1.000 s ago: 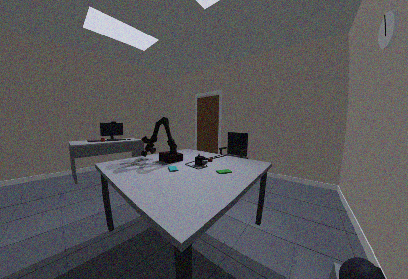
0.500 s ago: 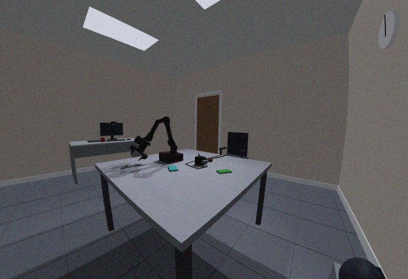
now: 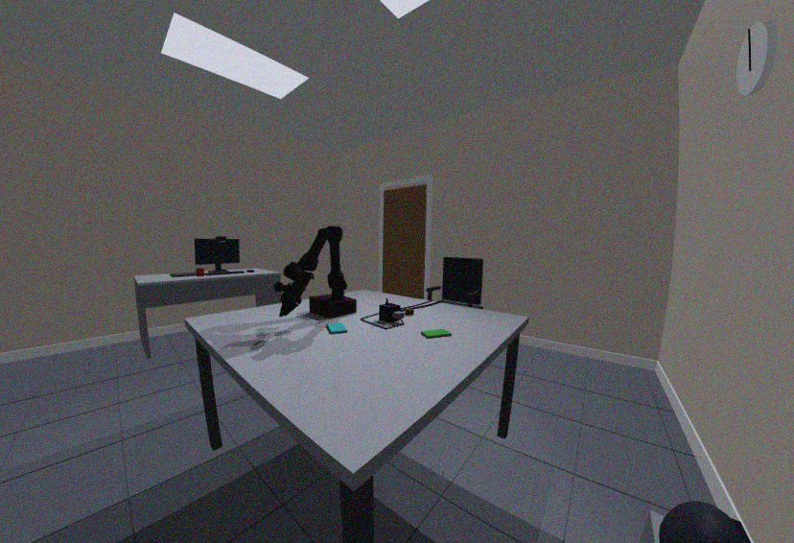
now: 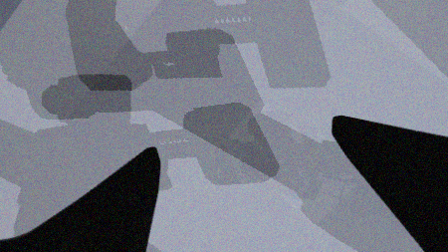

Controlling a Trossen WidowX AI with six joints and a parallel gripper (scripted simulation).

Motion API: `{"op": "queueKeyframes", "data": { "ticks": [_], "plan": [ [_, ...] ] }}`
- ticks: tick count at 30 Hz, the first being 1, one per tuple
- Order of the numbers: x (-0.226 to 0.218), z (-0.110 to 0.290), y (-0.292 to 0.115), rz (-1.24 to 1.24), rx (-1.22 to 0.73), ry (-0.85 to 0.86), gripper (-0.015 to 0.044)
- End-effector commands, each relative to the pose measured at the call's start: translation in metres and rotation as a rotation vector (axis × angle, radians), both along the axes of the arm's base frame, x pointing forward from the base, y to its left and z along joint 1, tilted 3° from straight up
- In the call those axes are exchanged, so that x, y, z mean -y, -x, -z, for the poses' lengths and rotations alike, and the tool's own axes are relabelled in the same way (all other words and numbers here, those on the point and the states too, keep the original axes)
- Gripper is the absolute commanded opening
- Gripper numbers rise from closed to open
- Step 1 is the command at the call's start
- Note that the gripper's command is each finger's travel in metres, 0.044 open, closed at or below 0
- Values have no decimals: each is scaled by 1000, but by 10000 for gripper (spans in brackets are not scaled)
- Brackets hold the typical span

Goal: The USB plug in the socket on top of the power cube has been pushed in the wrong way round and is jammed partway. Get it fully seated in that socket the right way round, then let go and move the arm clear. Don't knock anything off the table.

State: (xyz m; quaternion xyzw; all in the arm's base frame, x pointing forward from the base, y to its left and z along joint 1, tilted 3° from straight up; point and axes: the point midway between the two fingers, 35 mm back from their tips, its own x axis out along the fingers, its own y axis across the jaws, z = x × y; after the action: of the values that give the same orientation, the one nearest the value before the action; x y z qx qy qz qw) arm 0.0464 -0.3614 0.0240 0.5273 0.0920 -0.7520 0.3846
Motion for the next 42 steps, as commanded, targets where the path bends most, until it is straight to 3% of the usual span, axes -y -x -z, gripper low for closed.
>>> {"op": "queueKeyframes", "data": {
  "ticks": [1, 8, 17, 24, 30, 33, 42],
  "plan": [
    [-7, -6, -30, -194, -42, -30, 440],
    [-55, -23, -137, -911, -242, -109, 440],
    [-180, -47, -241, -2012, -564, -136, 440],
    [-296, -70, -271, -2824, -800, -22, 440],
    [-387, -88, -257, -3468, -994, 153, 440],
    [-406, -93, -248, -3610, -1036, 206, 440],
    [-406, -90, -248, -3610, -1036, 206, 440]
  ]
}}
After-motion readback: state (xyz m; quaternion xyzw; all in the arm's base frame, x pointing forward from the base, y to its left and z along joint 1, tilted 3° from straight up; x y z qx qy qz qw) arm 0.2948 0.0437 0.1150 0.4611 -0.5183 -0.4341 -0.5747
